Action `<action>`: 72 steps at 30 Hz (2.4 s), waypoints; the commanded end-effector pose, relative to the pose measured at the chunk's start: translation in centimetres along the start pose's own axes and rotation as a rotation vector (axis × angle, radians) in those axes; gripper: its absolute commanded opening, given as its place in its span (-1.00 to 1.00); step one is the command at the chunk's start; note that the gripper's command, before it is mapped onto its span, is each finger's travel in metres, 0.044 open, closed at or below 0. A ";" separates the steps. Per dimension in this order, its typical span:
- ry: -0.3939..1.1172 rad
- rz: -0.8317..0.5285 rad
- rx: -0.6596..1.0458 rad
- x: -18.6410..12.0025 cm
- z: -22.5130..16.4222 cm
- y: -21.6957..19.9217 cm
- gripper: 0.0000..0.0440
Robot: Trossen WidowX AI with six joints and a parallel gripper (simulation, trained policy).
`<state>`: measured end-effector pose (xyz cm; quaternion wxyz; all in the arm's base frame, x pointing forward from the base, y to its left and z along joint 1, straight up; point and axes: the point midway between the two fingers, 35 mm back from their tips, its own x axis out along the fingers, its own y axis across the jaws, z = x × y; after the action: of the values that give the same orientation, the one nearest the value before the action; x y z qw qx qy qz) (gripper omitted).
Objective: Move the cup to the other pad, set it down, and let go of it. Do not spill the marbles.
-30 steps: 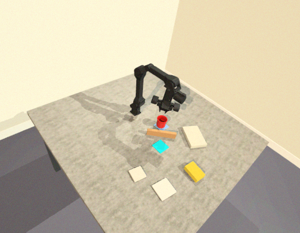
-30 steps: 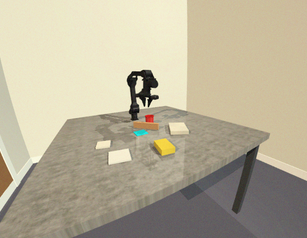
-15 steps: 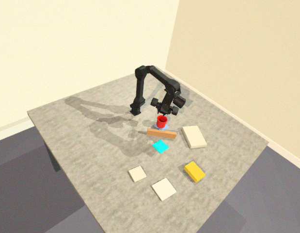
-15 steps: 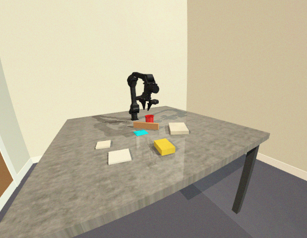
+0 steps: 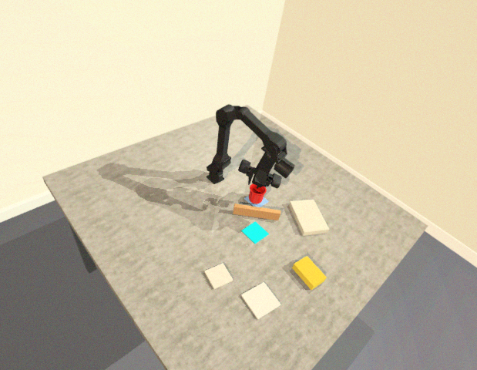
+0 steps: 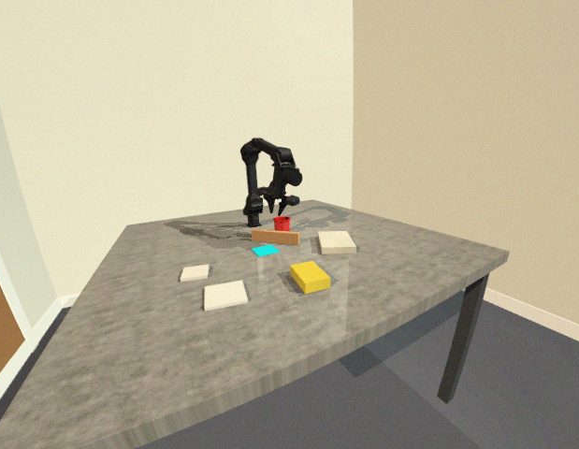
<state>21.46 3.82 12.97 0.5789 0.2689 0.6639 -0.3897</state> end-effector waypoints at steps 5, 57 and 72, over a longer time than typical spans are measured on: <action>-0.002 -0.032 -0.024 2.2 -0.3 0.1 -0.18; -0.052 0.087 -0.096 3.3 1.1 2.2 -0.99; -0.081 0.186 0.021 -1.0 3.4 2.2 -1.00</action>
<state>24.73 2.75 12.40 0.6339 0.3032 0.6207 -0.3478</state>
